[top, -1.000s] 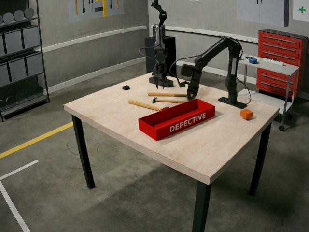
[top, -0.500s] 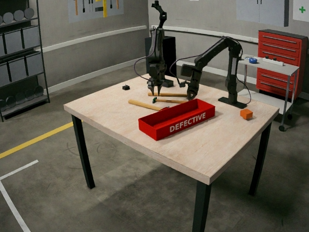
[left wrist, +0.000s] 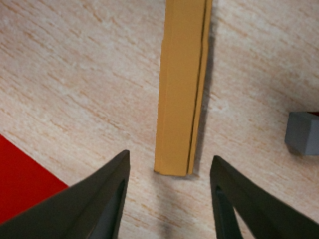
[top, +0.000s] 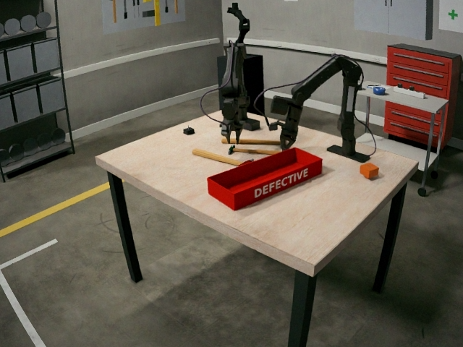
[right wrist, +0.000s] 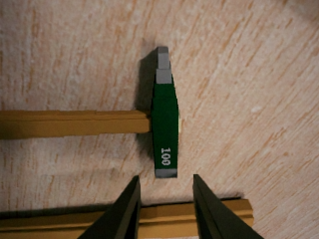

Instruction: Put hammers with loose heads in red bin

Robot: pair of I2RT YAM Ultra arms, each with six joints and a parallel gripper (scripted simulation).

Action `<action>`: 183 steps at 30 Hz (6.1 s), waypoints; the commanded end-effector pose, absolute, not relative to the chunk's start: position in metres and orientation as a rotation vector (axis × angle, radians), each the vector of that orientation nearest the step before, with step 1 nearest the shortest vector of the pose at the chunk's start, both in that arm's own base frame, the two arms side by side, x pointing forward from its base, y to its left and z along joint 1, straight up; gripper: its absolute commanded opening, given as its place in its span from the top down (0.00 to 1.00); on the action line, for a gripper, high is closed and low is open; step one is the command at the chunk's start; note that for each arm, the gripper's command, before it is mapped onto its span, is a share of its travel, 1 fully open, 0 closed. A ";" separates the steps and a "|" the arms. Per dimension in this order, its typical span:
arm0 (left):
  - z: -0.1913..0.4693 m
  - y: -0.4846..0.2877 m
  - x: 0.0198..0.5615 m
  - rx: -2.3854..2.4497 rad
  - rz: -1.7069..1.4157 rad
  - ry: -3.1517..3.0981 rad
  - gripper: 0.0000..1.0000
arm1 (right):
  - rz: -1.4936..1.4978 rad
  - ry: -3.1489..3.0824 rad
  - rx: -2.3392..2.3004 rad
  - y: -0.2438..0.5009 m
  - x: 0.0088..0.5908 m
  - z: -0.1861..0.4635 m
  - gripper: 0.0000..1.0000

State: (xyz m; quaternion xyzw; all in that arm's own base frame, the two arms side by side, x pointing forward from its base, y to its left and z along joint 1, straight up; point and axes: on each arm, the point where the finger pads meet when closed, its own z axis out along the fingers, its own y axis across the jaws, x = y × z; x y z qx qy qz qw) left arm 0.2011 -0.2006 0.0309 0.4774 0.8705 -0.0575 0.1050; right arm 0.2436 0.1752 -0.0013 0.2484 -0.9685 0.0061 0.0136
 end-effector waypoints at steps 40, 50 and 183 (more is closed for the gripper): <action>0.018 -0.214 0.207 1.422 -0.195 2.539 0.60 | -0.009 -3.058 0.779 0.182 0.256 -0.008 0.63; 0.018 -0.214 0.207 1.412 -0.189 2.531 0.73 | -0.009 -3.058 0.779 0.182 0.256 -0.008 0.63; 0.018 -0.214 0.207 1.412 -0.189 2.531 0.83 | -0.137 -3.049 0.827 0.174 0.268 0.061 0.00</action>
